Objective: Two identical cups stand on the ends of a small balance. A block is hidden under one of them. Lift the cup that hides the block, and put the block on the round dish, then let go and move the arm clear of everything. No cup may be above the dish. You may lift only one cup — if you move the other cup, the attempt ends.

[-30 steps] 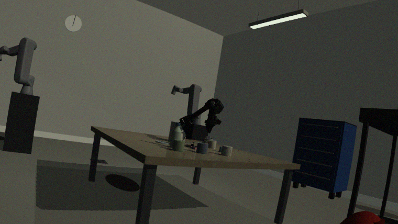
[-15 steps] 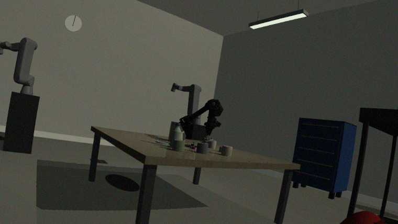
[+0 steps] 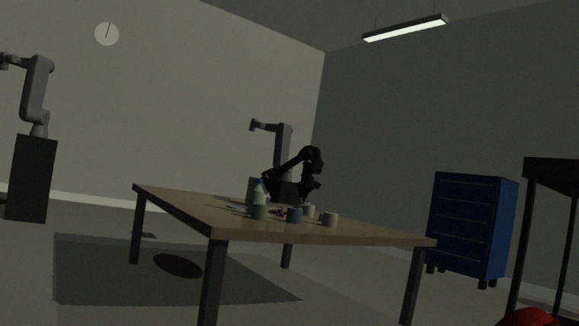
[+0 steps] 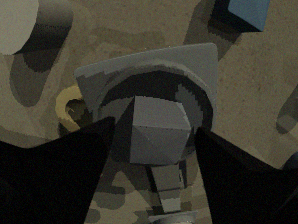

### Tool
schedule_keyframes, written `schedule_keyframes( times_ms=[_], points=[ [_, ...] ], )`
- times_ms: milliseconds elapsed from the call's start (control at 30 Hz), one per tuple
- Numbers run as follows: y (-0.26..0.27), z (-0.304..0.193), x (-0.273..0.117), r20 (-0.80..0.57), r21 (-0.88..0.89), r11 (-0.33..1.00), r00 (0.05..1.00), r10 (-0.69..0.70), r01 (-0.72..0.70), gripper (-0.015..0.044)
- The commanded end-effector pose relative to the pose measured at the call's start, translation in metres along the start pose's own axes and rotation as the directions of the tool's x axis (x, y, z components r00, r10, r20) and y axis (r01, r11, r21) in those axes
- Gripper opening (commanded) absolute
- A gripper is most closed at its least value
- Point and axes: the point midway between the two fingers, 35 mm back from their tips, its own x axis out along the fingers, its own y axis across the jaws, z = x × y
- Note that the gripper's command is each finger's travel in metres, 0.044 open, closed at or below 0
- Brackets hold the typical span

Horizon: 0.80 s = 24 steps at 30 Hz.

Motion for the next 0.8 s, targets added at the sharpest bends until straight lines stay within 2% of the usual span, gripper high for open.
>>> schedule_keyframes(
  times_ms=[0,33,167,400,533,767],
  points=[
    [0.0,0.0,0.004,0.004,0.006,1.0,1.0,0.0,0.0,0.026],
    [0.0,0.0,0.005,0.004,0.006,1.0,1.0,0.0,0.0,0.026],
    [0.0,0.0,0.005,0.004,0.006,1.0,1.0,0.0,0.0,0.0155],
    [0.0,0.0,0.005,0.004,0.006,1.0,1.0,0.0,0.0,0.0108],
    [-0.001,0.0,-0.003,0.002,0.006,1.0,1.0,-0.001,0.001,0.0003],
    [-0.004,-0.001,-0.042,-0.003,0.007,1.0,1.0,-0.004,0.004,0.0]
  ],
)
